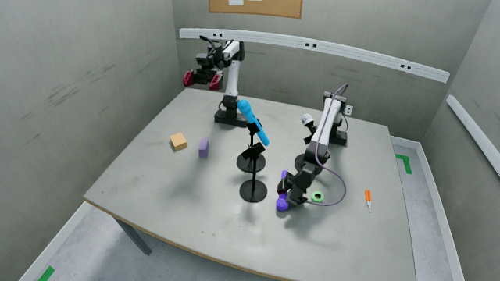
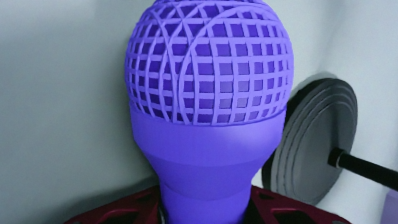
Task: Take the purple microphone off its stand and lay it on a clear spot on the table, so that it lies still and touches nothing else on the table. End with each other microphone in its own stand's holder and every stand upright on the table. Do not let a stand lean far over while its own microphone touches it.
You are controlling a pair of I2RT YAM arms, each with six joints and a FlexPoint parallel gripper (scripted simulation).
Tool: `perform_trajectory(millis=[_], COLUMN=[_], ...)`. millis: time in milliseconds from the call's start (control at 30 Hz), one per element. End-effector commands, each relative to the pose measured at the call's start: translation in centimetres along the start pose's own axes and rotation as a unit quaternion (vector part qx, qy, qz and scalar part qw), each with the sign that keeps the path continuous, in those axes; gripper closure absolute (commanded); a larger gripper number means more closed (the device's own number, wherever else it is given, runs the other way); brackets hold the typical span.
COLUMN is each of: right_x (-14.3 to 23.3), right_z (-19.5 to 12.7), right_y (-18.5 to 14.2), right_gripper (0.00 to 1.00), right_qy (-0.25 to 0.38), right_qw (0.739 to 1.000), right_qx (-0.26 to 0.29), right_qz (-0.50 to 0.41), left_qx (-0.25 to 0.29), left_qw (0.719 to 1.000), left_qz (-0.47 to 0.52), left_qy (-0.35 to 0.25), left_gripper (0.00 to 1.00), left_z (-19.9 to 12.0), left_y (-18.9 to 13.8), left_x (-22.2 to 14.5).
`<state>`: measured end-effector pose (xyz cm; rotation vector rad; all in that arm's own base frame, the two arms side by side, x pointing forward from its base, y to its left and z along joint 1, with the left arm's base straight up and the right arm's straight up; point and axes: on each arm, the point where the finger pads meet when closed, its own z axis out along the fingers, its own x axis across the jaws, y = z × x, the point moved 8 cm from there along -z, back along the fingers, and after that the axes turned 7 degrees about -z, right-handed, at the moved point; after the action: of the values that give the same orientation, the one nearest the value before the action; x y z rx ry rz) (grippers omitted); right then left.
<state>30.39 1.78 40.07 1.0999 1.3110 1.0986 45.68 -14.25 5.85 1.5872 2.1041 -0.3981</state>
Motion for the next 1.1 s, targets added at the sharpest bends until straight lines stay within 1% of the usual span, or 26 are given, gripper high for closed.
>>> perform_trajectory(millis=[0,67,100,133,200,267,333,400,433,600,633,667,700,967,1000,1033,1067], right_x=[-0.4,-0.4,-0.4,-0.4,-0.4,-0.4,-0.4,-0.4,-0.4,-0.4,-0.4,-0.4,-0.4,-0.4,-0.4,-0.4,-0.4], right_z=[-0.4,-0.4,-0.4,-0.4,-0.4,-0.4,-0.4,-0.4,-0.4,-0.4,-0.4,-0.4,-0.4,-0.4,-0.4,-0.4,-0.4], right_y=[2.4,2.4,2.4,2.4,2.4,2.4,2.4,2.4,2.4,2.4,2.4,2.4,2.4,2.4,2.4,2.4,2.4], right_gripper=[0.02,0.02,0.02,0.02,0.02,0.02,0.02,0.02,0.02,0.02,0.02,0.02,0.02,0.02,0.02,0.02,0.02], right_qy=[-0.009,-0.009,-0.009,-0.009,-0.009,-0.009,-0.009,-0.009,-0.009,-0.009,-0.009,-0.009,-0.009,-0.009,-0.009,-0.009,-0.009], right_qw=[0.999,0.999,0.999,0.999,0.999,0.999,0.999,0.999,0.999,0.999,0.999,0.999,0.999,0.999,0.999,0.999,0.999], right_qx=[-0.039,-0.039,-0.039,-0.039,-0.039,-0.039,-0.039,-0.039,-0.039,-0.039,-0.039,-0.039,-0.039,-0.039,-0.039,-0.039,-0.039], right_qz=[0.003,0.003,0.003,0.003,0.003,0.003,0.003,0.003,0.003,0.003,0.003,0.003,0.003,0.003,0.003,0.003,0.003], left_qx=[-0.014,-0.008,0.010,0.009,-0.007,-0.015,-0.003,0.001,-0.032,-0.025,0.008,0.019,0.012,0.019,-0.001,-0.009,-0.008], left_qw=[1.000,1.000,1.000,1.000,1.000,1.000,1.000,1.000,0.999,0.999,1.000,1.000,1.000,1.000,1.000,1.000,1.000], left_qz=[0.011,0.011,0.001,0.002,0.011,0.016,0.009,0.005,0.017,0.020,-0.002,-0.008,-0.007,-0.012,0.004,0.008,0.007], left_qy=[-0.022,-0.019,-0.009,-0.010,-0.018,-0.022,-0.016,-0.014,-0.031,-0.024,0.001,0.006,0.003,0.007,-0.004,-0.008,-0.008], left_gripper=[1.00,1.00,1.00,1.00,1.00,1.00,1.00,1.00,0.11,0.11,0.11,0.11,0.11,0.11,0.11,0.11,0.11], left_z=[-0.9,-0.4,1.2,1.1,-0.2,-0.6,0.7,0.6,-1.8,-1.6,0.6,1.5,1.2,1.5,-0.9,-1.9,-1.9], left_y=[0.7,0.5,-0.2,-0.2,0.4,0.7,0.6,0.1,1.5,1.1,-0.2,-0.5,-0.2,-0.5,-0.2,0.0,-0.1], left_x=[-1.0,-0.6,0.5,0.5,-0.4,-0.8,0.0,0.2,-1.5,-1.6,0.7,1.5,1.1,1.5,0.2,-0.3,-0.2])
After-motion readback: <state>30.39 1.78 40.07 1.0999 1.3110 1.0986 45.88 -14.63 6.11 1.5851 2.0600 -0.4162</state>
